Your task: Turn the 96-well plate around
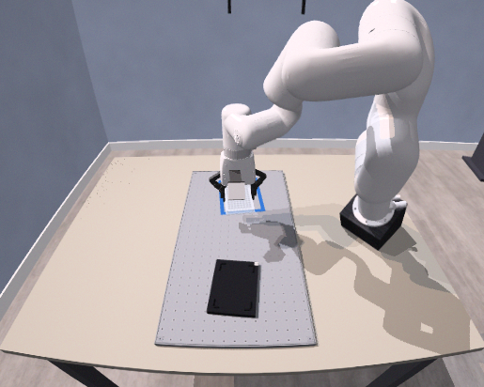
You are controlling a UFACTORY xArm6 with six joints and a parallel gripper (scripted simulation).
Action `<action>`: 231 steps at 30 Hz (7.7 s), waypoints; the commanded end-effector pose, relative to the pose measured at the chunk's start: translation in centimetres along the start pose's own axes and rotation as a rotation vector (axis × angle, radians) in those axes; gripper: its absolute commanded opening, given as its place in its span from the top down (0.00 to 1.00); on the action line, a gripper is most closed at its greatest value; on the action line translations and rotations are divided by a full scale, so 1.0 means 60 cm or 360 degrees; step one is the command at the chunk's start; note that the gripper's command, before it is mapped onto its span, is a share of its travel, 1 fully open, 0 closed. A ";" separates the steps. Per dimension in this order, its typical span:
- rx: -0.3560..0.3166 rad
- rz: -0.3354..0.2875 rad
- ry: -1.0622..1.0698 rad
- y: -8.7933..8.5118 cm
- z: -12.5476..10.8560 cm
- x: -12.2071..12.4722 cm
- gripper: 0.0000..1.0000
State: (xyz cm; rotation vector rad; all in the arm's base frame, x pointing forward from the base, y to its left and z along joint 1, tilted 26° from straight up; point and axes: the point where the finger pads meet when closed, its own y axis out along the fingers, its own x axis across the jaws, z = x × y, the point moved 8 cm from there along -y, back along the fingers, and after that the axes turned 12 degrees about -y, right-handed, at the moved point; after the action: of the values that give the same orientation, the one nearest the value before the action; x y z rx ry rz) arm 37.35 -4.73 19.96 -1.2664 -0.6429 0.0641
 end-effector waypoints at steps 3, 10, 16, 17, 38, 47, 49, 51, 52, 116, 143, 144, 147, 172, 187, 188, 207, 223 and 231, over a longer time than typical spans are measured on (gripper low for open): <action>-0.0001 -0.0005 -0.0002 0.000 -0.024 -0.006 1.00; -0.0001 -0.0005 -0.0002 0.001 -0.060 -0.020 1.00; -0.0001 -0.0005 -0.0002 0.002 -0.092 -0.031 1.00; -0.0001 -0.0005 -0.0002 0.002 -0.097 -0.033 1.00; -0.0002 -0.0004 -0.0002 0.005 -0.186 -0.066 1.00; -0.0002 -0.0004 -0.0002 0.006 -0.201 -0.072 1.00; -0.0002 -0.0004 -0.0002 0.006 -0.201 -0.072 1.00; -0.0002 -0.0004 -0.0002 0.006 -0.201 -0.072 1.00; -0.0002 -0.0004 -0.0002 0.006 -0.201 -0.072 1.00; -0.0002 -0.0004 -0.0002 0.097 -0.201 -0.072 1.00; -0.0002 -0.0005 -0.0002 0.119 -0.201 -0.072 1.00; -0.0002 -0.0005 -0.0002 0.119 -0.201 -0.072 1.00; -0.0002 -0.0004 -0.0002 0.119 -0.201 -0.072 1.00; -0.0002 -0.0004 -0.0002 0.125 -0.201 -0.072 1.00; -0.0002 -0.0004 -0.0002 0.129 -0.201 -0.072 1.00; -0.0002 -0.0004 -0.0002 0.129 -0.201 -0.072 1.00; -0.0002 -0.0004 -0.0002 0.134 -0.201 -0.072 1.00; -0.0002 -0.0004 -0.0002 0.137 -0.201 -0.072 1.00; -0.0002 -0.0004 -0.0002 0.139 -0.201 -0.072 0.00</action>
State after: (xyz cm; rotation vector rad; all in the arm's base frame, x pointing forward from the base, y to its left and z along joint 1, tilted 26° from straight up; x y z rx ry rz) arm 42.04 -14.07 8.80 -1.2646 -0.6439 0.0643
